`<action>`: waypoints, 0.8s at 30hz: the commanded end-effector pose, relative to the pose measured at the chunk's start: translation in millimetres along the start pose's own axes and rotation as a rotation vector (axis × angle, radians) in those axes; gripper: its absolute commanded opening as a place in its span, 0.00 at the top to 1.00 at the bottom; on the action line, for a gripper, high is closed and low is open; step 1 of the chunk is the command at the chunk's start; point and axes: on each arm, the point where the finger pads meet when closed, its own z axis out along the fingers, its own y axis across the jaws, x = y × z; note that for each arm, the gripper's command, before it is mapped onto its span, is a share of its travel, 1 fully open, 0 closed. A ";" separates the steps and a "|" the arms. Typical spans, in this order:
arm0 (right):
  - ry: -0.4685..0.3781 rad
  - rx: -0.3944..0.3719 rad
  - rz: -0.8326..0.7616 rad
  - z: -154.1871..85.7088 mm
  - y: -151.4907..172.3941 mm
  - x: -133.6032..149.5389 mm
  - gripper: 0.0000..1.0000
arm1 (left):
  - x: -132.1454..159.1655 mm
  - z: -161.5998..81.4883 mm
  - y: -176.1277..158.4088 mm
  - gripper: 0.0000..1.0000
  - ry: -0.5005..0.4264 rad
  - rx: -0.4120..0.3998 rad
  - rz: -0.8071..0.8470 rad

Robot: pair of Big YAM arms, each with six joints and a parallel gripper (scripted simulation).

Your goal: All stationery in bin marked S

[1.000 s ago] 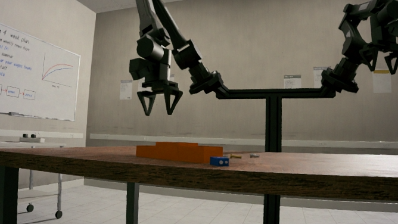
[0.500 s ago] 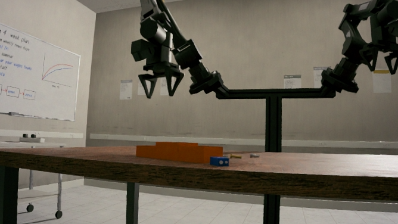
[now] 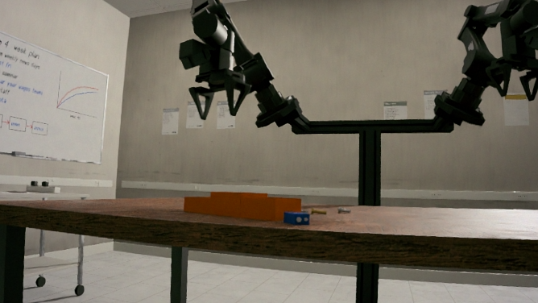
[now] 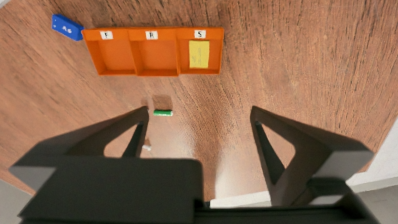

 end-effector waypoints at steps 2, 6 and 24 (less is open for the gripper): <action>-0.011 -0.004 0.015 -4.6 1.6 -9.4 0.00 | 5.9 2.7 0.1 0.00 0.012 -0.005 0.009; -0.011 -0.004 0.015 -4.6 1.5 -9.7 0.00 | 5.9 2.7 0.1 0.00 0.012 -0.005 0.009; -0.017 0.000 0.038 -7.1 -2.8 -19.7 0.00 | 5.9 2.7 0.1 0.00 0.012 -0.005 0.009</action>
